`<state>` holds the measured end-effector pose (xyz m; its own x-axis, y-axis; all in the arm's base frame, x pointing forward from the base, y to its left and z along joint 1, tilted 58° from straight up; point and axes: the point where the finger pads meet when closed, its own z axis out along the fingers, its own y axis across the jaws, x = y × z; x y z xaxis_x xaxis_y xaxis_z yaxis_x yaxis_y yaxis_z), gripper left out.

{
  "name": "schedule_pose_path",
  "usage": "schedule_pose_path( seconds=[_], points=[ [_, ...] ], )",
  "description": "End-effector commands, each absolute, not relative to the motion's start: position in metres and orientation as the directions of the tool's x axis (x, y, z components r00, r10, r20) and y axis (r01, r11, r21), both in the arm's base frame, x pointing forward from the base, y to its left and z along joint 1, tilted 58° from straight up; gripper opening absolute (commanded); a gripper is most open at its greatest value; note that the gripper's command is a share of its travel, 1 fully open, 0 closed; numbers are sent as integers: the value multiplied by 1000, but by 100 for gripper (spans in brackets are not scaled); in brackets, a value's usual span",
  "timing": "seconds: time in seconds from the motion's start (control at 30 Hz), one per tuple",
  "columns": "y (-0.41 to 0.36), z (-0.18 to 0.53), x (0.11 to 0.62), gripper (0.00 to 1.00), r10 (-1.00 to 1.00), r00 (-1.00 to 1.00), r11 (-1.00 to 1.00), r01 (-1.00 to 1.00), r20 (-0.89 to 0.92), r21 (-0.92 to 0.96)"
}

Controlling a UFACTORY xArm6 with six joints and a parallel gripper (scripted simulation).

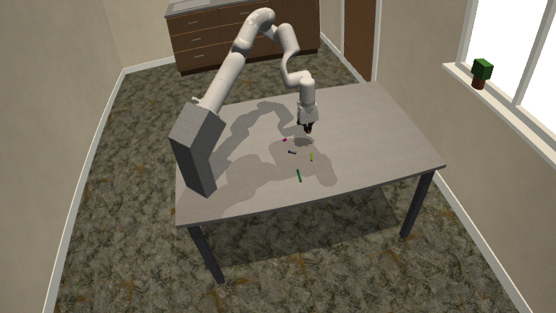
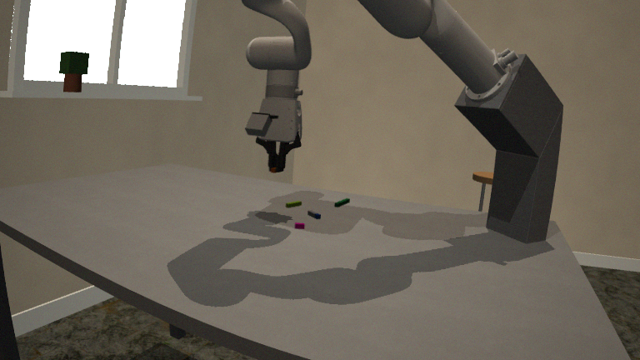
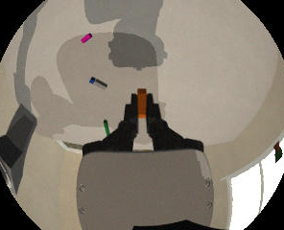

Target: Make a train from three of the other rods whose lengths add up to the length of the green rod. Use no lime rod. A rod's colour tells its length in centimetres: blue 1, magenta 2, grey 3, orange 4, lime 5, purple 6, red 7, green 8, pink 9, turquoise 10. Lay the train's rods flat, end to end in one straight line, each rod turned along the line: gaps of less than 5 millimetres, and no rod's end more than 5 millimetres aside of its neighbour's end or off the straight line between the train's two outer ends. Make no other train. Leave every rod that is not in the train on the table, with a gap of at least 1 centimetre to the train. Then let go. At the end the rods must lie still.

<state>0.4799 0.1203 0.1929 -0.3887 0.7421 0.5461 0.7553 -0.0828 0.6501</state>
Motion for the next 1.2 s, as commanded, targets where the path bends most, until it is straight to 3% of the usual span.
schedule_pose_path(
  seconds=[0.0,0.87,1.17],
  points=[
    [114,180,475,4,746,-509,41,679,430,733],
    [91,130,453,4,550,-824,505,198,-137,840],
    [89,128,451,4,533,-830,523,170,-166,835]
  ],
)
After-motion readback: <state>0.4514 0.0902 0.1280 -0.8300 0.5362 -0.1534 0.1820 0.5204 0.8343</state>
